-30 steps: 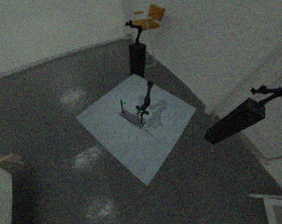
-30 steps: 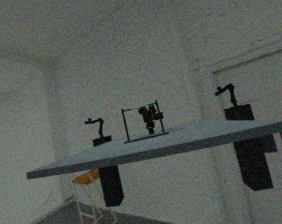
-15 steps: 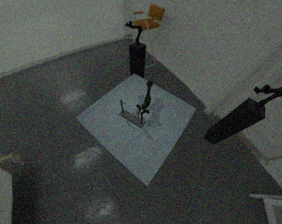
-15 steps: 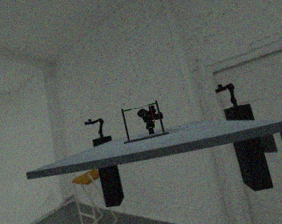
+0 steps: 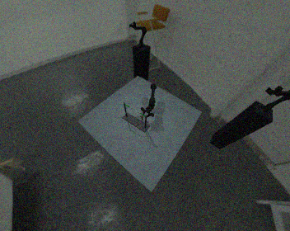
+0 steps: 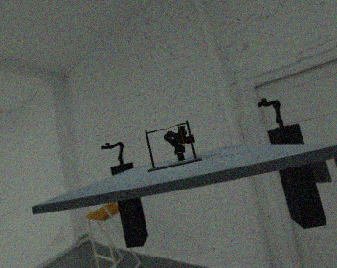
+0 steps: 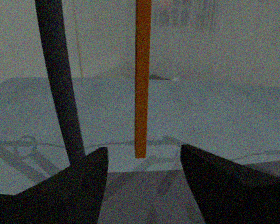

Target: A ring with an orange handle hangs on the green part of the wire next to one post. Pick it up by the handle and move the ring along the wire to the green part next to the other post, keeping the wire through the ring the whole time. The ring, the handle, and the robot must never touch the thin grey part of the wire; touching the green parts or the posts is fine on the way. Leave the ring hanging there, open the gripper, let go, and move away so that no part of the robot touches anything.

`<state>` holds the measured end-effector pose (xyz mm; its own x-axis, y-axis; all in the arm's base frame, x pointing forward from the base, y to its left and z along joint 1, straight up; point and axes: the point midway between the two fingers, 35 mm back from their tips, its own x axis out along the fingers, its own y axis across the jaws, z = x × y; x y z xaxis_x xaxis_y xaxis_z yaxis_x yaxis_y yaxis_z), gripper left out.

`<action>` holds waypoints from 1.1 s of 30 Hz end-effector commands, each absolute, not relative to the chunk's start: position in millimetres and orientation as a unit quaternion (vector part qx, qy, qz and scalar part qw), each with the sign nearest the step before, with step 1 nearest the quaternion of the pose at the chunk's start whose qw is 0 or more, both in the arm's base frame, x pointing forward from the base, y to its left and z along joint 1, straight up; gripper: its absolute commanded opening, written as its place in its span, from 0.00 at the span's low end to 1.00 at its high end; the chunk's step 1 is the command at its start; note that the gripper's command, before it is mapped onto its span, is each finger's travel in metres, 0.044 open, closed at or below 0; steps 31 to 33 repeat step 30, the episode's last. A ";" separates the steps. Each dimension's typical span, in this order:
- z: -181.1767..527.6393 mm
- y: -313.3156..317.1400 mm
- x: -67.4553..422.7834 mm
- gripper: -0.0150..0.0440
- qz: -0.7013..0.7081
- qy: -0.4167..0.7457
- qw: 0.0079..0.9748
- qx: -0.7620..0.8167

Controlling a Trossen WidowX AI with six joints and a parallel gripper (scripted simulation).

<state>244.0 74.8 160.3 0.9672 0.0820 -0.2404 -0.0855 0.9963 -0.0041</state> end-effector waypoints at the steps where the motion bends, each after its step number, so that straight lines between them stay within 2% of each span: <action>1: 167.1 74.1 228.0 0.75 0.043 0.117 0.992 -0.003; 7: 170.0 68.0 205.9 1.00 0.044 0.116 0.992 -0.004; 33: 170.0 68.0 205.9 1.00 0.044 0.116 0.992 -0.004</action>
